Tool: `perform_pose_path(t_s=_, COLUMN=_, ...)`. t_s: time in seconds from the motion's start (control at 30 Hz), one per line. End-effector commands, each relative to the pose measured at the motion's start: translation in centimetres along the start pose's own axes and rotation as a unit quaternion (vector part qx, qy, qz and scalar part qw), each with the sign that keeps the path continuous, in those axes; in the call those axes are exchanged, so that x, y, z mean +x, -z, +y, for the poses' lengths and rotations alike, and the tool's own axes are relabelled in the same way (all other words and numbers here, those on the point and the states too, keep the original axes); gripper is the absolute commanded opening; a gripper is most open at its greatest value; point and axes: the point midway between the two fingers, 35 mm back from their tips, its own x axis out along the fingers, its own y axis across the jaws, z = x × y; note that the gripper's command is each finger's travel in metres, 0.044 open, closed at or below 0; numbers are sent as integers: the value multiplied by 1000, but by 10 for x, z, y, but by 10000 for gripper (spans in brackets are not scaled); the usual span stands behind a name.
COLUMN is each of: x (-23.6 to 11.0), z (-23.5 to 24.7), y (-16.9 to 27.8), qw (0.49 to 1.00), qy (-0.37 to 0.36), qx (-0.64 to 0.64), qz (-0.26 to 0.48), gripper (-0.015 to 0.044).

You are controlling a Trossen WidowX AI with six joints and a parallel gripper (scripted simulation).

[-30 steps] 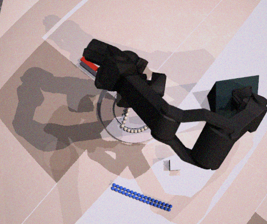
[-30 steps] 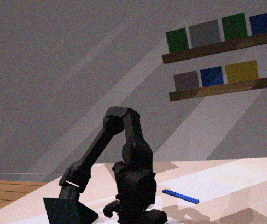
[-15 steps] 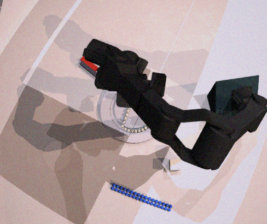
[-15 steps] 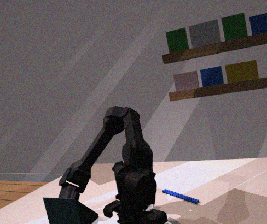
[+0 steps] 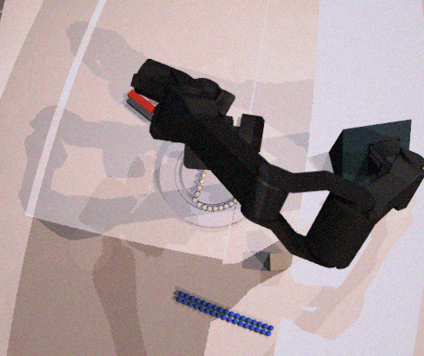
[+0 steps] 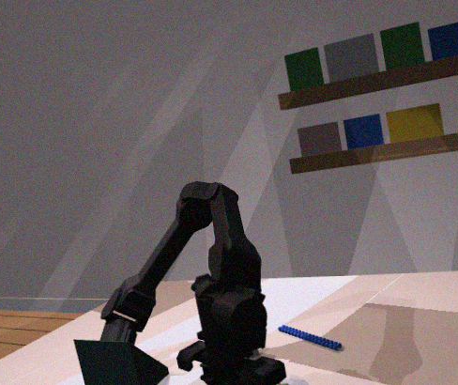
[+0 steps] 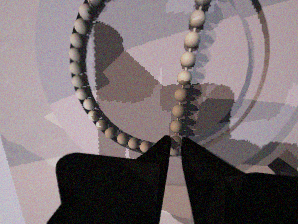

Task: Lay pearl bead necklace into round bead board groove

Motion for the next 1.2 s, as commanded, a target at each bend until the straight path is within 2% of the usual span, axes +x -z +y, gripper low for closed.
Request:
perform_pose_path(t_s=0.0, x=-1, z=-6, y=4, qw=1000, qy=1, qx=-3, qz=-1, gripper=0)
perform_pose_path(t_s=0.47, x=6, z=-12, y=8, qw=1000, qy=2, qx=-3, qz=-1, gripper=0)
perform_pose_path(t_s=1.0, x=-1, z=-12, y=8, qw=1000, qy=2, qx=-3, qz=0, gripper=420)
perform_pose_path(t_s=1.03, x=2, z=-11, y=8, qw=1000, qy=1, qx=-2, qz=-1, gripper=440)
perform_pose_path(t_s=1.17, x=-1, z=-11, y=8, qw=1000, qy=2, qx=-3, qz=0, gripper=440)
